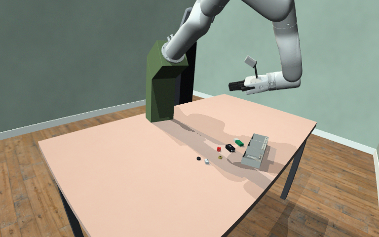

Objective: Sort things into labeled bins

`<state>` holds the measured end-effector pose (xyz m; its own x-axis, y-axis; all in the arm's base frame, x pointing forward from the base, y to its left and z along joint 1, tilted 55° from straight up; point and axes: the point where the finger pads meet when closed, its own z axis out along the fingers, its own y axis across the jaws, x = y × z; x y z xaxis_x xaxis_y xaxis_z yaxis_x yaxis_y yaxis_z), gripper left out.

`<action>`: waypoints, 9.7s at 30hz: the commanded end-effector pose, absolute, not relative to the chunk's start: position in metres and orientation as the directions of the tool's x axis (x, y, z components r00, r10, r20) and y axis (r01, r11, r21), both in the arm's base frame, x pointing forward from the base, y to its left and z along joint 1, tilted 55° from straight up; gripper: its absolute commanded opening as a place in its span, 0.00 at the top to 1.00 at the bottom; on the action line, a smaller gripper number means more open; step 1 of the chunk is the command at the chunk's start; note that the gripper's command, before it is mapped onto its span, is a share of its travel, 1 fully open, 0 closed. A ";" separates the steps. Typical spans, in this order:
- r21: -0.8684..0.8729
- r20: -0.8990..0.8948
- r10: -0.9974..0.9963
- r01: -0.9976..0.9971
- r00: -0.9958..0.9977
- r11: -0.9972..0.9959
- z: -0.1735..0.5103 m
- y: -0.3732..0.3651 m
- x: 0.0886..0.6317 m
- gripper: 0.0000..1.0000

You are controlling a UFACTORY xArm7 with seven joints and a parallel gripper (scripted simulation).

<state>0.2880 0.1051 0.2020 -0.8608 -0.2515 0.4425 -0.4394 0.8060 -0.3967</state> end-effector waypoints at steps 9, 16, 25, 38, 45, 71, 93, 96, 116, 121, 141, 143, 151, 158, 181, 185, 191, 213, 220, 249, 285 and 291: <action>-0.394 0.443 -0.254 -0.441 -0.860 0.806 0.158 0.100 0.352 0.93; -0.415 0.352 -0.182 -0.328 -0.918 0.849 0.152 0.105 0.352 0.93; -0.407 0.191 -0.017 -0.095 -0.981 0.908 0.147 0.111 0.356 0.93; -0.302 -0.033 0.289 0.285 -0.957 0.910 0.143 0.125 0.365 0.93; -0.179 -0.144 0.499 0.518 -0.855 0.836 0.145 0.130 0.369 0.93; 0.282 -0.154 0.954 0.914 -0.256 0.291 0.164 0.138 0.386 0.93; 0.513 0.165 0.944 0.792 0.287 -0.330 0.181 0.125 0.391 0.93; 0.528 0.221 0.911 0.742 0.350 -0.413 0.183 0.121 0.391 0.93; 0.443 0.569 0.581 0.379 0.582 -0.812 0.191 0.093 0.386 0.93; 0.387 0.646 0.471 0.275 0.601 -0.880 0.193 0.081 0.382 0.93; 0.222 0.792 0.205 0.042 0.575 -0.974 0.194 0.060 0.373 0.93; 0.222 0.792 0.205 0.042 0.575 -0.974 0.194 0.060 0.373 0.93; 0.300 0.766 0.302 0.099 0.568 -0.949 0.196 0.064 0.389 0.93; 0.435 0.698 0.470 0.202 0.540 -0.877 0.202 0.073 0.429 0.93; 0.435 0.698 0.470 0.202 0.540 -0.878 0.221 0.099 0.549 0.93; 0.435 0.698 0.470 0.202 0.540 -0.878 0.221 0.099 0.549 0.93; 0.435 0.698 0.470 0.202 0.540 -0.878 0.215 0.098 0.558 0.93; 0.435 0.698 0.470 0.202 0.540 -0.878 0.188 0.093 0.598 0.93; 0.435 0.698 0.470 0.202 0.540 -0.878 0.188 0.093 0.598 0.93; 0.435 0.698 0.470 0.202 0.540 -0.878 0.188 0.093 0.598 0.93; 0.435 0.698 0.470 0.202 0.540 -0.878 0.210 0.097 0.565 0.93; 0.435 0.698 0.470 0.202 0.540 -0.878 0.221 0.099 0.549 0.93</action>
<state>0.5572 0.0979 0.2147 0.5394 0.4692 0.6992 0.2037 -0.8784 0.4322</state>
